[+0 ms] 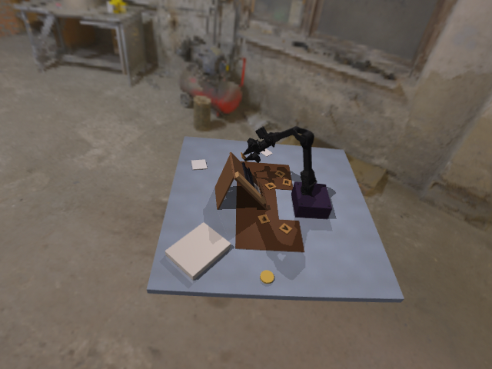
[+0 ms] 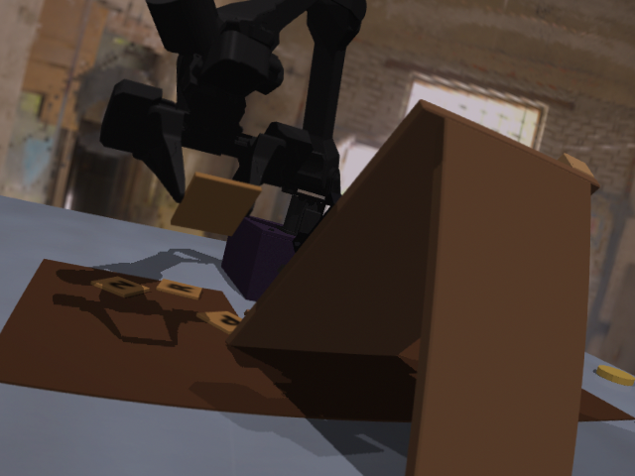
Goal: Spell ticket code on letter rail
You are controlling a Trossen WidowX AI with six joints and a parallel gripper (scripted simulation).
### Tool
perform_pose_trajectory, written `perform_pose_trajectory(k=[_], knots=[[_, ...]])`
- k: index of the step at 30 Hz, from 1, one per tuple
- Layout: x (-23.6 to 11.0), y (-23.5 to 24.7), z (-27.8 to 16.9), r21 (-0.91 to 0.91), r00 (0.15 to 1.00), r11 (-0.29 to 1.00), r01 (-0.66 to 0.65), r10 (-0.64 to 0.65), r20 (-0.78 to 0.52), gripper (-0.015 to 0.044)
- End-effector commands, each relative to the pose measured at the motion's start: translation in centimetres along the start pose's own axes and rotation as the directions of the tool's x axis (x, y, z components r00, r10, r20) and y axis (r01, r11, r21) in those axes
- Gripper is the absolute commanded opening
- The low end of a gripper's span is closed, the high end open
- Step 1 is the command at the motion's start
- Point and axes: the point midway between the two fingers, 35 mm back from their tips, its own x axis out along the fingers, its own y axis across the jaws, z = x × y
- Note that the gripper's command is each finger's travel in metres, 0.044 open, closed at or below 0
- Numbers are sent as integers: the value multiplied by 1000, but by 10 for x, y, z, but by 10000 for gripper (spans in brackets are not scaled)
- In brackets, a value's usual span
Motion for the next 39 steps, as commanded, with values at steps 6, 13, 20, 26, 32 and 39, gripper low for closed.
perform_pose_trajectory(k=[6,13,20,26,32,39], knots=[[-1,5,0,5,1000,1000,-1,1,3,0],[-1,9,1,5,1000,1000,-1,1,3,0],[-2,12,1,6,1000,1000,-1,1,3,0],[-2,15,1,6,1000,1000,-1,1,3,0],[-2,18,1,6,1000,1000,-2,2,3,0],[-2,22,1,6,1000,1000,-2,2,3,0]])
